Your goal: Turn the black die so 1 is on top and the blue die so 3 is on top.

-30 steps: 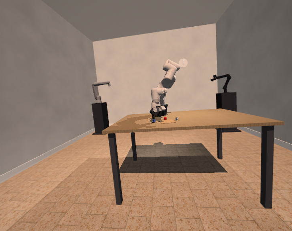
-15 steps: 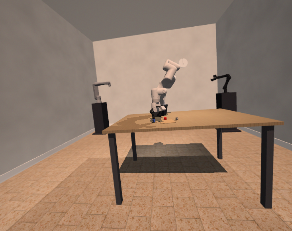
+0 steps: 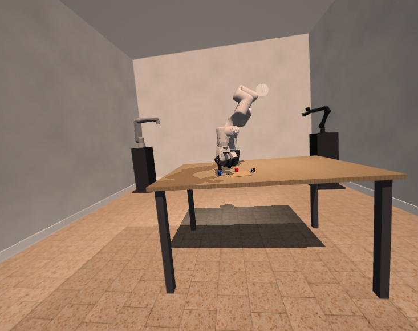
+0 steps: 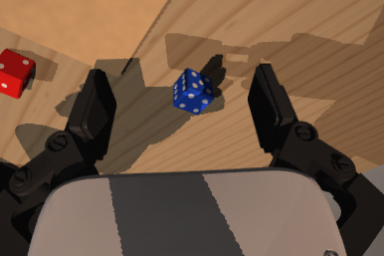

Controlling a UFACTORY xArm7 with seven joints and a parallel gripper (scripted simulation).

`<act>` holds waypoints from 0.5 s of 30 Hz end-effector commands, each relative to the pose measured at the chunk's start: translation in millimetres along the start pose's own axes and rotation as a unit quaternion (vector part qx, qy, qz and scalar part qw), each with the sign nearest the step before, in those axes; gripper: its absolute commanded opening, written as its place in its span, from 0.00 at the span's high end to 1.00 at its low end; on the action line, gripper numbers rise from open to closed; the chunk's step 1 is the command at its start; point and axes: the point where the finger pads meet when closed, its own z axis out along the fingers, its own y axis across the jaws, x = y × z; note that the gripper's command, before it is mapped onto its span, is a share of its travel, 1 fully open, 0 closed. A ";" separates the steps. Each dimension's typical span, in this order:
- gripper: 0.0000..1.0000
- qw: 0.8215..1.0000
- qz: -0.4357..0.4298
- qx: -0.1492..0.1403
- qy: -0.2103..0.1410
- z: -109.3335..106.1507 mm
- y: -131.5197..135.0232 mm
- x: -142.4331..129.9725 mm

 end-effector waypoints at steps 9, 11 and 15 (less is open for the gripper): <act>0.00 1.000 0.000 -0.002 0.001 -1.3 -2.9 1.4; 0.00 1.000 0.000 -0.002 0.001 -1.2 -9.3 2.7; 0.00 1.000 0.000 -0.002 0.001 -1.2 -25.2 5.9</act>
